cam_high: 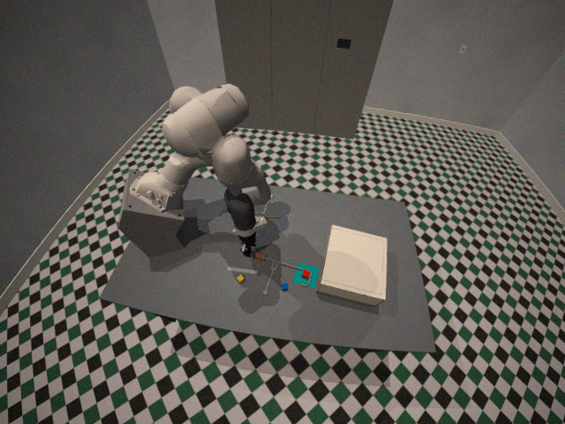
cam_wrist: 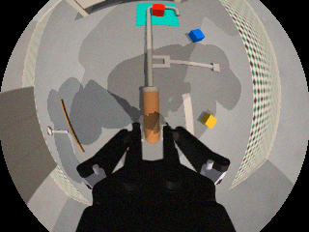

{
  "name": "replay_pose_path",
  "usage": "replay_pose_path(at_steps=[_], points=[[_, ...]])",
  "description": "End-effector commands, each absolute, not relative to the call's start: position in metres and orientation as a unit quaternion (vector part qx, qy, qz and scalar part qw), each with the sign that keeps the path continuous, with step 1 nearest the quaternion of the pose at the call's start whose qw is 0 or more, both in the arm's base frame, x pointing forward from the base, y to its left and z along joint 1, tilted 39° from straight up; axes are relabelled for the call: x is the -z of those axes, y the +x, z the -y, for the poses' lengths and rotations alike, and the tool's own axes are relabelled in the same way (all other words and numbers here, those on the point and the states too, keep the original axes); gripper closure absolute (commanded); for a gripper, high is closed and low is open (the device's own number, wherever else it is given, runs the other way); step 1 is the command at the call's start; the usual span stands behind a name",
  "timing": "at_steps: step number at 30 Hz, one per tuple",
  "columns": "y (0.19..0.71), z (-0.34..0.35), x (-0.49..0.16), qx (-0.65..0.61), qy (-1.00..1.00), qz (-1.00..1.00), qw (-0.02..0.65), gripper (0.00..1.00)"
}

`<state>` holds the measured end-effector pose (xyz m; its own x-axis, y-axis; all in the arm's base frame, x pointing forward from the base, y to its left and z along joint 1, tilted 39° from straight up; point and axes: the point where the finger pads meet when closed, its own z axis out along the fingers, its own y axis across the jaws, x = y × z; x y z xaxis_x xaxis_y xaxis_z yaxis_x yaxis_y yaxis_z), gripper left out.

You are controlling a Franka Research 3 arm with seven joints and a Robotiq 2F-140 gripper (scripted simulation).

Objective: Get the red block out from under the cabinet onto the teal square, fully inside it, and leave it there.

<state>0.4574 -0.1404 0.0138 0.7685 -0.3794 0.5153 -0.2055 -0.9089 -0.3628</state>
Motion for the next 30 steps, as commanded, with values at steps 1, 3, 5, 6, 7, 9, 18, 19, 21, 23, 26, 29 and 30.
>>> replay_pose_path(at_steps=[1,3,5,6,7,9,18,19,21,23,26,29,30], points=[[0.4603,0.1351,-0.0171,0.301,-0.929,-0.157,0.145,1.00],[0.4619,0.1333,-0.0187,0.301,-0.929,-0.157,0.145,1.00],[0.4641,0.1310,-0.0209,0.301,-0.929,-0.157,0.145,1.00],[0.4645,0.1306,-0.0213,0.301,-0.929,-0.157,0.145,1.00],[0.4645,0.1306,-0.0214,0.301,-0.929,-0.157,0.145,1.00],[0.4645,0.1306,-0.0214,0.301,-0.929,-0.157,0.145,1.00],[0.4645,0.1306,-0.0214,0.301,-0.929,-0.157,0.145,1.00],[0.4645,0.1306,-0.0214,0.301,-0.929,-0.157,0.145,1.00],[0.4645,0.1306,-0.0214,0.301,-0.929,-0.157,0.145,1.00],[0.4645,0.1306,-0.0214,0.301,-0.929,-0.157,0.145,1.00],[0.4645,0.1306,-0.0214,0.301,-0.929,-0.157,0.145,1.00],[0.4645,0.1306,-0.0214,0.301,-0.929,-0.157,0.145,1.00],[0.4645,0.1306,-0.0214,0.301,-0.929,-0.157,0.145,1.00]])
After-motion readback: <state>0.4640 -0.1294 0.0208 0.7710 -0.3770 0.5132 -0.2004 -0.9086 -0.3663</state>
